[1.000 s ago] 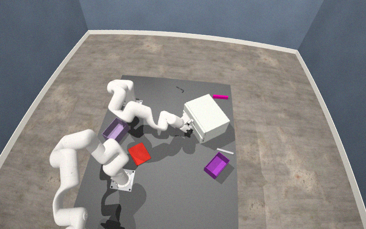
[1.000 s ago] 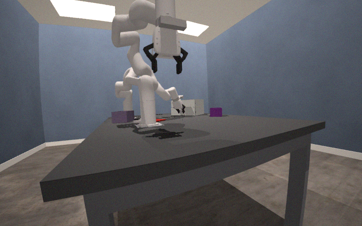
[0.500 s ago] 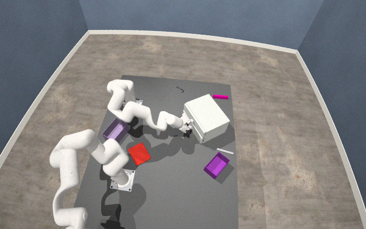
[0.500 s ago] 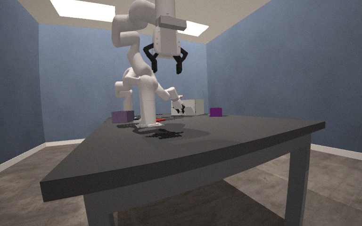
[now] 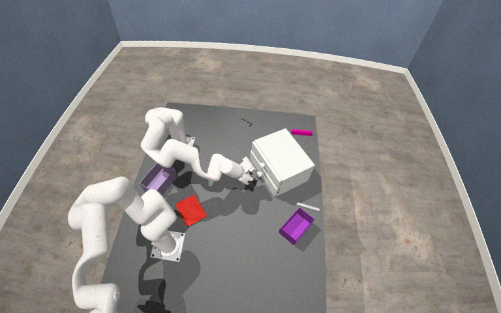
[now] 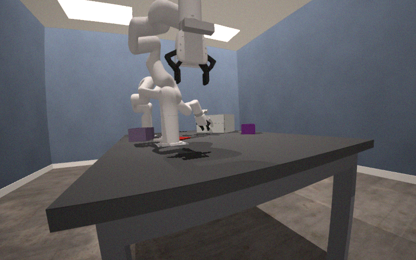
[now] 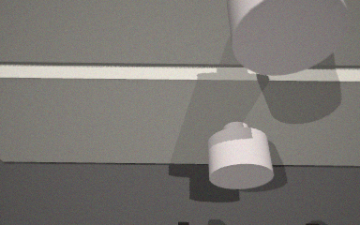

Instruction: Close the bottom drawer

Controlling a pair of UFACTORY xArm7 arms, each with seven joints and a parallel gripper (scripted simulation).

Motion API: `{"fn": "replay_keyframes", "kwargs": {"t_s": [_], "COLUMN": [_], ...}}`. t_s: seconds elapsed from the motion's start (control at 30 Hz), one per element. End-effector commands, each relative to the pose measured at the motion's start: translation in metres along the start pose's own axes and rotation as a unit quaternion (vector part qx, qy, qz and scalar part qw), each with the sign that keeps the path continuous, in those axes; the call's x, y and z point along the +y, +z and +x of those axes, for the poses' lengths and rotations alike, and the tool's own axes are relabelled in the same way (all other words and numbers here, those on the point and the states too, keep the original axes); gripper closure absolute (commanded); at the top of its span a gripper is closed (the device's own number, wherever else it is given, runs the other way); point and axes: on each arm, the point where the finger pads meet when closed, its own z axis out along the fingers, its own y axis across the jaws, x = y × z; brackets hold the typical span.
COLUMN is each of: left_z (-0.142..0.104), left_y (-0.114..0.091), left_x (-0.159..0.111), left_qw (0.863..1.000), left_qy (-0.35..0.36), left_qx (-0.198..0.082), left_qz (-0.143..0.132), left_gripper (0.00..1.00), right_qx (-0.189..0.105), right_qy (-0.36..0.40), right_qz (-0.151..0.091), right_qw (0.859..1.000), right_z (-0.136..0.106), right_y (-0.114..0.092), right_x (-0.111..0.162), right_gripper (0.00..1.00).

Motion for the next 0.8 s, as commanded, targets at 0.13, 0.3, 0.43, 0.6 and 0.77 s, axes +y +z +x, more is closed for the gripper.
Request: {"fn": "replay_keyframes", "kwargs": {"t_s": [0.13, 0.3, 0.43, 0.6, 0.77], "left_z": [-0.01, -0.009, -0.009, -0.005, 0.002], "left_y": [-0.009, -0.009, -0.01, -0.015, -0.025], "left_x": [0.0, 0.0, 0.0, 0.0, 0.0], "left_qw": [1.0, 1.0, 1.0, 1.0, 1.0], "left_qy": [-0.001, -0.001, -0.001, -0.001, -0.001], "left_qx": [0.001, 0.001, 0.001, 0.001, 0.001], "left_qz": [0.0, 0.0, 0.0, 0.0, 0.0], "left_gripper": [0.4, 0.4, 0.4, 0.4, 0.4], "right_qx": [0.001, 0.001, 0.001, 0.001, 0.001], "right_qy": [0.0, 0.0, 0.0, 0.0, 0.0], "right_qz": [0.0, 0.0, 0.0, 0.0, 0.0], "right_qw": [1.0, 1.0, 1.0, 1.0, 1.0], "right_z": [0.001, 0.001, 0.001, 0.001, 0.001], "right_y": [-0.001, -0.001, -0.001, -0.001, -0.001], "right_x": [0.0, 0.0, 0.0, 0.0, 0.0], "right_gripper": [0.0, 0.0, 0.0, 0.0, 0.0]}}
